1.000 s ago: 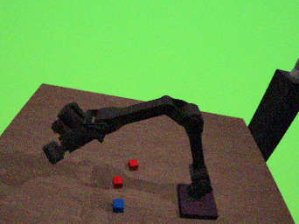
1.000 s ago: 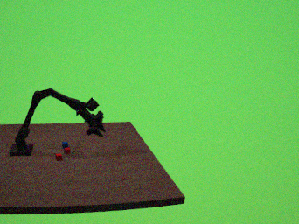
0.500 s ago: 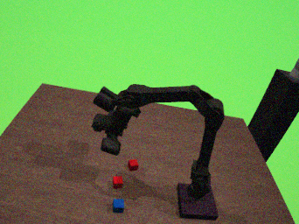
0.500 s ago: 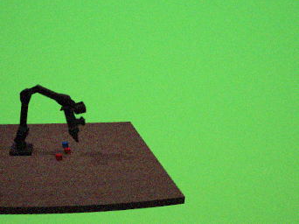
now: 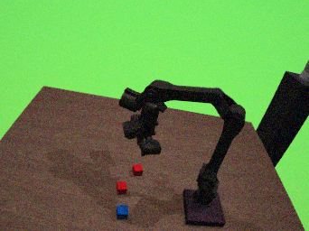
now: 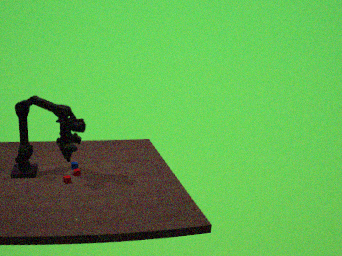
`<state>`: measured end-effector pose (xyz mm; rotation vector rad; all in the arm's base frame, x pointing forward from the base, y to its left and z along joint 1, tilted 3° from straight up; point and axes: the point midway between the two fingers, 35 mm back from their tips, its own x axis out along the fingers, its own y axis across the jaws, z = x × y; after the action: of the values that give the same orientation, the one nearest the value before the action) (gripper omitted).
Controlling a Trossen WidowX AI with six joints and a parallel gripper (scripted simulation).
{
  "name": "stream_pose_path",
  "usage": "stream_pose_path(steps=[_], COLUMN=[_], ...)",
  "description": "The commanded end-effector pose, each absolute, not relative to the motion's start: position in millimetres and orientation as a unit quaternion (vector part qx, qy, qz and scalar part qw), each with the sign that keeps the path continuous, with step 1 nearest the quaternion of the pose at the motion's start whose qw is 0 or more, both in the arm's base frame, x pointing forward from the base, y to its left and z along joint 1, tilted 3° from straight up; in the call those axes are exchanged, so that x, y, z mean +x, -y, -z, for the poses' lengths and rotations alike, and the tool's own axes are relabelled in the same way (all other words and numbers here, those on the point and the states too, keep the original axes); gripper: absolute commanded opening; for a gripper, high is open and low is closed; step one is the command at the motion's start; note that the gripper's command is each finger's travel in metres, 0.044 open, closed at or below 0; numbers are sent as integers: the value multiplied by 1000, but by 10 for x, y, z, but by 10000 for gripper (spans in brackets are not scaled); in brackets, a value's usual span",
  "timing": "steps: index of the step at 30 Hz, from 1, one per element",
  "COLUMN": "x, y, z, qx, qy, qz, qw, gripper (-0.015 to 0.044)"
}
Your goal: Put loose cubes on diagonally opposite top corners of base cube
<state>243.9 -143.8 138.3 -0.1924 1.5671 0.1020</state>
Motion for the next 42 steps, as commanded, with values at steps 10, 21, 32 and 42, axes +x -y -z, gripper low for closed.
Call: stream_pose_path(steps=[10,21,32,42], x=[2388,2386,2390,2384], y=[1449,1456,1465,1471], z=[-759,-609,-469,-307], qx=[-87,-87,-87,-87], qy=[-707,-707,-707,-707], qz=[-55,-55,-55,-55], qw=[700,700,700,700], gripper=[265,265,265,265])
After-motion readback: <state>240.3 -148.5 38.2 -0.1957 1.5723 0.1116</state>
